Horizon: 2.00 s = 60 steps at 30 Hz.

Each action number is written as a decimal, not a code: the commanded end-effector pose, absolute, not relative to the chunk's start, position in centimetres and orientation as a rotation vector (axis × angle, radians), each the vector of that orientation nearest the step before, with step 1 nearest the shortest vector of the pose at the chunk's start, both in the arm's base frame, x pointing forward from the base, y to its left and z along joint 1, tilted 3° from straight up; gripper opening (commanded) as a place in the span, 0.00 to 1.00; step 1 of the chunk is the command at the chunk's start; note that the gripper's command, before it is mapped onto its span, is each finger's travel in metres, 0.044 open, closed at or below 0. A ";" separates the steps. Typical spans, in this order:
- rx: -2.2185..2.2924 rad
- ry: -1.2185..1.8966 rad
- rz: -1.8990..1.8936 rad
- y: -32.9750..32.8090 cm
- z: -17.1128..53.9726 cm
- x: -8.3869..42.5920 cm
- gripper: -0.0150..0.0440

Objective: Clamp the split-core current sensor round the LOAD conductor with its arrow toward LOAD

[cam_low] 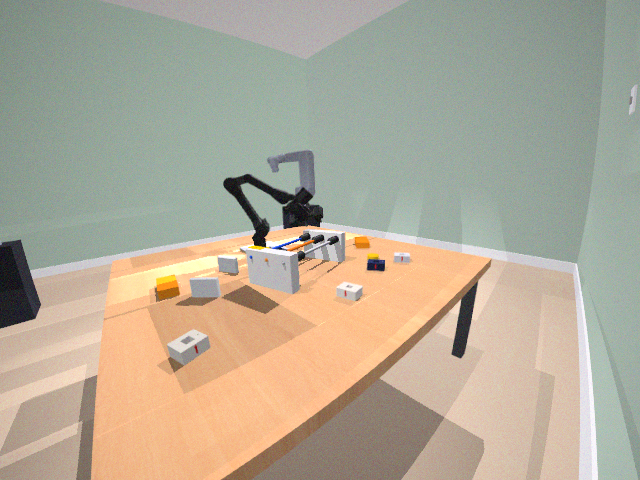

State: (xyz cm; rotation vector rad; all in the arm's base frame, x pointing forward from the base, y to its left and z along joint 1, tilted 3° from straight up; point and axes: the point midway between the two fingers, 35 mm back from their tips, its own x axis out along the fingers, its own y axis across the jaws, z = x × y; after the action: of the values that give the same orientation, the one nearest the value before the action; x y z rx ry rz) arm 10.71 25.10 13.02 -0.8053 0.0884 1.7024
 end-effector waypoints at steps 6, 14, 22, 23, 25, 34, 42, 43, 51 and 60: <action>-0.716 0.155 1.381 23.5 15.5 17.0 1.00; -0.485 0.184 0.848 17.2 20.9 25.9 1.00; -0.232 0.105 0.374 8.4 26.9 30.8 1.00; -0.196 0.086 0.313 7.1 27.7 31.1 1.00; -0.123 0.042 0.193 4.5 29.4 31.6 1.00; 0.000 -0.050 0.000 0.0 32.3 31.6 1.00; 0.011 0.198 -0.131 -4.5 30.1 33.2 1.00; 0.020 0.270 -0.168 -5.9 29.5 33.3 1.00; 0.170 0.752 -0.406 -14.4 25.5 30.3 1.00; 0.348 1.054 -0.534 -18.2 24.0 25.4 1.00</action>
State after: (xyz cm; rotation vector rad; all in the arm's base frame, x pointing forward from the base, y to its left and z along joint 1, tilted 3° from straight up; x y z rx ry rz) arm 29.95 -14.33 25.74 0.1681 0.7423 -0.4140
